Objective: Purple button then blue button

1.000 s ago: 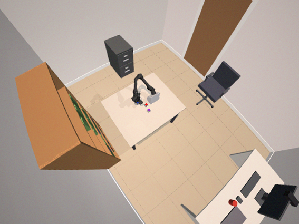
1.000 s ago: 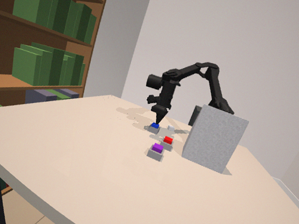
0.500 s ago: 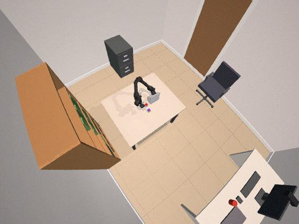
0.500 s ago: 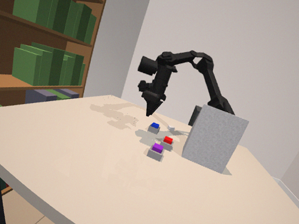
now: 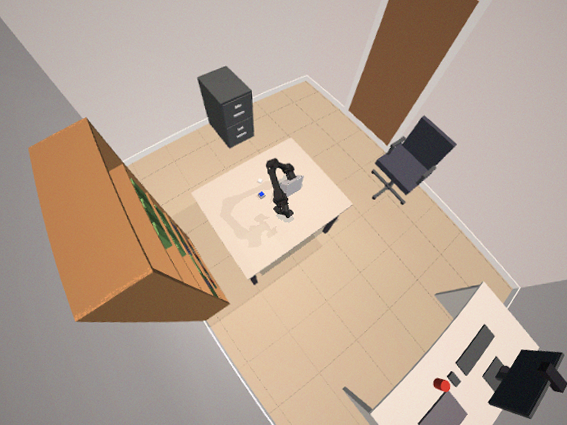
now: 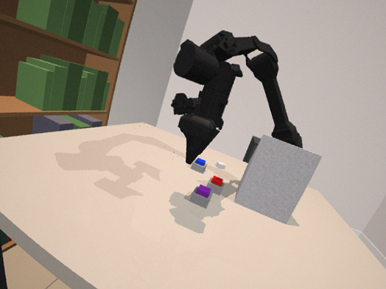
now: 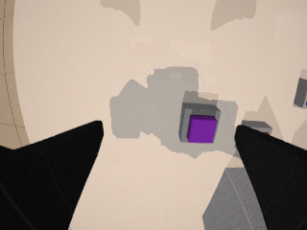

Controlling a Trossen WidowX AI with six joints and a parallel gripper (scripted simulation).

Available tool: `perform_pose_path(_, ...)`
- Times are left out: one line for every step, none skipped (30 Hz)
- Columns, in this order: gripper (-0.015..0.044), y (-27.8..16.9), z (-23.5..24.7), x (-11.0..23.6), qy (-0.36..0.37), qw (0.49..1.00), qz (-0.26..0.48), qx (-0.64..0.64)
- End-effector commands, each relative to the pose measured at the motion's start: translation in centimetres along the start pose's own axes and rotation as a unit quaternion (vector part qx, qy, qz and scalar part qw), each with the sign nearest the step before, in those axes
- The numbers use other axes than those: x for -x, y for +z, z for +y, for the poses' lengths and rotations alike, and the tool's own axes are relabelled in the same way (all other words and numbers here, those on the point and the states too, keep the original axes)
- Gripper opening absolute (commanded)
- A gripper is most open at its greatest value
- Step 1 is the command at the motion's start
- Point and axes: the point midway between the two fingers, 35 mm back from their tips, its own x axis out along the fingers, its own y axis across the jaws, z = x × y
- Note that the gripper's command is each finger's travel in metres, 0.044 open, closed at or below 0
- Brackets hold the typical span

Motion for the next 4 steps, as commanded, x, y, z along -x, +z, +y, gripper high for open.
perform_pose_path(0.0400,-0.20,1.09,0.28,0.001,1.000,0.001,-0.013)
perform_pose_path(0.0400,-0.20,1.09,0.28,0.001,1.000,0.001,-0.013)
perform_pose_path(0.0400,-0.20,1.09,0.28,0.001,1.000,0.001,-0.013)
perform_pose_path(0.0400,-0.20,1.09,0.28,0.001,1.000,0.001,-0.013)
